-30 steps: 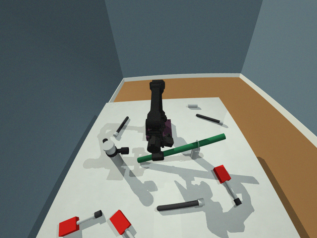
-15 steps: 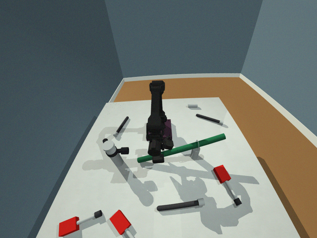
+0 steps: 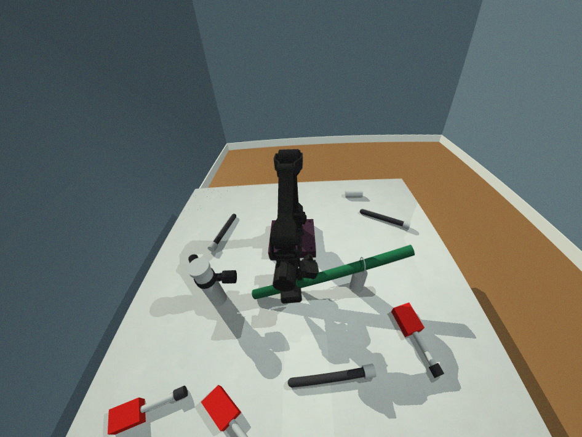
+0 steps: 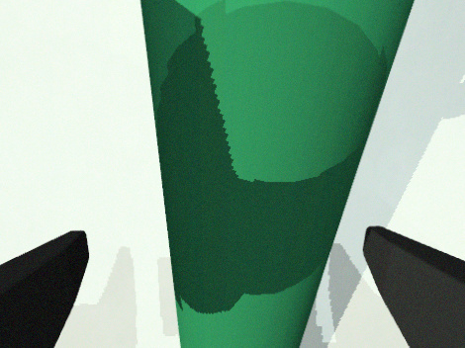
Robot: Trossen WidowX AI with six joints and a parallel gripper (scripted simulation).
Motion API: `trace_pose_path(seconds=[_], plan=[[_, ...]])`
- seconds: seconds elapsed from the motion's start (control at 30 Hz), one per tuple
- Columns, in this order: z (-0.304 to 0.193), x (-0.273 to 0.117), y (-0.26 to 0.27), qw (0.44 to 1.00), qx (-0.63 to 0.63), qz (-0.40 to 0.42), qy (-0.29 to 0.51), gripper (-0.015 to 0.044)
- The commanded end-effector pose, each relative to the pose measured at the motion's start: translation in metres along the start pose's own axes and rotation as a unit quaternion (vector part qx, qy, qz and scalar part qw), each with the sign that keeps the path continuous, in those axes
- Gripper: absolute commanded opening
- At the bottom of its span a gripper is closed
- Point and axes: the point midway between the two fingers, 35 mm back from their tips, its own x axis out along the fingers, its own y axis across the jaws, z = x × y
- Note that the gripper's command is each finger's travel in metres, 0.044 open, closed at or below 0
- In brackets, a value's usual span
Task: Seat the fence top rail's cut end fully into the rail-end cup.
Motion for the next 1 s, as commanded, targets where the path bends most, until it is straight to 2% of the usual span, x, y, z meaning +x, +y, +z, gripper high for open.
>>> trace_pose_path(seconds=[0.0, 0.03, 0.37, 0.63, 0.8, 0.97], plan=[[0.000, 0.006, 0.003, 1.000, -0.001, 0.006, 0.001, 0.0440], [0.000, 0.006, 0.003, 1.000, -0.001, 0.006, 0.001, 0.0440], [0.000, 0.006, 0.003, 1.000, -0.001, 0.006, 0.001, 0.0177], [0.000, 0.006, 0.003, 1.000, -0.001, 0.006, 0.001, 0.0124], [0.000, 0.002, 0.001, 1.000, -0.001, 0.006, 0.001, 0.0000], [-0.001, -0.004, 0.000, 1.000, -0.002, 0.007, 0.012, 0.0000]])
